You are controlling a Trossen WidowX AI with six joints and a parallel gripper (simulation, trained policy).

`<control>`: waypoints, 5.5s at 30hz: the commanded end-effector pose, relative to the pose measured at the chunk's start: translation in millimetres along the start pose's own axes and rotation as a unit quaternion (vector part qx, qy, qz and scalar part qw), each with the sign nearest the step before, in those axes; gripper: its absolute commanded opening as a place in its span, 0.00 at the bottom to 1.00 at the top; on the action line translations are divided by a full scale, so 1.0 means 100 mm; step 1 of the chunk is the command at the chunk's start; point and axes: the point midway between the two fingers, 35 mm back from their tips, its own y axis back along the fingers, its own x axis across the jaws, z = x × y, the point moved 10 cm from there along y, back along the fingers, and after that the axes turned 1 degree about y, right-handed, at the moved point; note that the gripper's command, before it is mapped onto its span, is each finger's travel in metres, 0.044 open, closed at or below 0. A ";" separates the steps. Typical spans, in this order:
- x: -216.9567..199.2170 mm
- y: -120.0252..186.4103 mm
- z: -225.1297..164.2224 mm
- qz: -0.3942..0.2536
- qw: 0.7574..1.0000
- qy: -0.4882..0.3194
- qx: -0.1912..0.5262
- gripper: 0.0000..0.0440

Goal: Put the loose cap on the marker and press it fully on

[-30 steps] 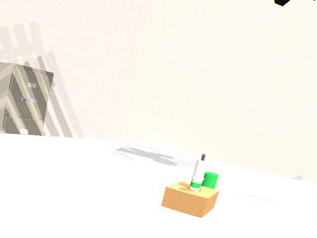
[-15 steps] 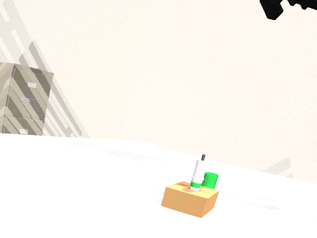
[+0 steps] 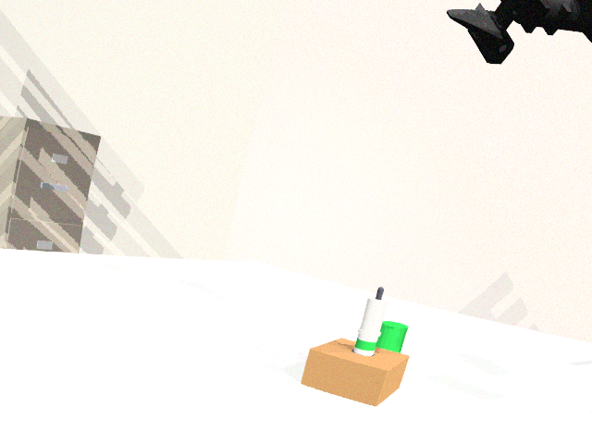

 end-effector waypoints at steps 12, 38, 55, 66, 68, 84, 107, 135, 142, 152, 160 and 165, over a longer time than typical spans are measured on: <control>-0.32 -0.21 -0.09 -0.016 0.997 -0.040 0.066 0.75; -0.87 -0.49 -0.27 -0.062 0.977 -0.096 0.181 0.75; -1.23 -0.65 -0.39 -0.097 0.955 -0.117 0.256 0.74; -1.44 -0.76 -0.47 -0.120 0.937 -0.123 0.303 0.74; -1.48 -0.78 -0.48 -0.124 0.934 -0.124 0.311 0.74; -1.76 -0.95 -0.61 -0.156 0.905 -0.122 0.377 0.74; -2.04 -1.28 -0.86 -0.189 0.856 -0.100 0.470 0.72; -2.14 -1.77 -1.41 -0.169 0.809 -0.034 0.562 0.62; -2.17 -1.87 -1.57 -0.158 0.802 -0.011 0.576 0.59; -2.10 -1.87 -1.56 -0.161 0.800 0.028 0.577 0.22; -1.96 -1.84 -1.34 -0.174 0.809 0.066 0.557 0.14; -1.84 -1.82 -1.20 -0.175 0.815 0.085 0.546 0.13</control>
